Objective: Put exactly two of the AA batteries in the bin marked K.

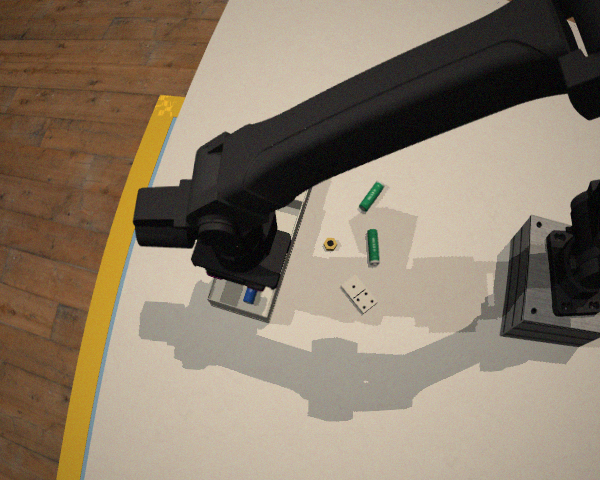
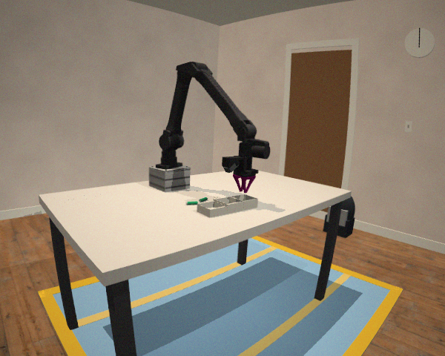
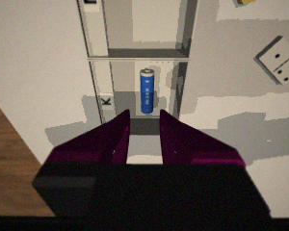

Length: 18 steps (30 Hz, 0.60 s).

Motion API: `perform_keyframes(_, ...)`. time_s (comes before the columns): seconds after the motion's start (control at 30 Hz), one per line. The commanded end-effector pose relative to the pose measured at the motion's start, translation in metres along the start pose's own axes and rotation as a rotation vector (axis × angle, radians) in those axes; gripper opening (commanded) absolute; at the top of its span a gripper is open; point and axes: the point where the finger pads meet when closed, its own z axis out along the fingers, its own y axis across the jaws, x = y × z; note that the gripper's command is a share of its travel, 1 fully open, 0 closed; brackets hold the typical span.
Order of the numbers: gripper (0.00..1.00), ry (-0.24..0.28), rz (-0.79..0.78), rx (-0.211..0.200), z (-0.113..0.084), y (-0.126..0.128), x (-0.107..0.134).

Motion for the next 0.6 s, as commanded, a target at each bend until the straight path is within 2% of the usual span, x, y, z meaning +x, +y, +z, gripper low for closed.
perform_keyframes(0.0,0.27,-0.003,-0.003,0.007,0.0006,0.0005,0.0067)
perform_keyframes(0.57,0.27,-0.002,-0.002,0.003,-0.0015,-0.0009,0.0063)
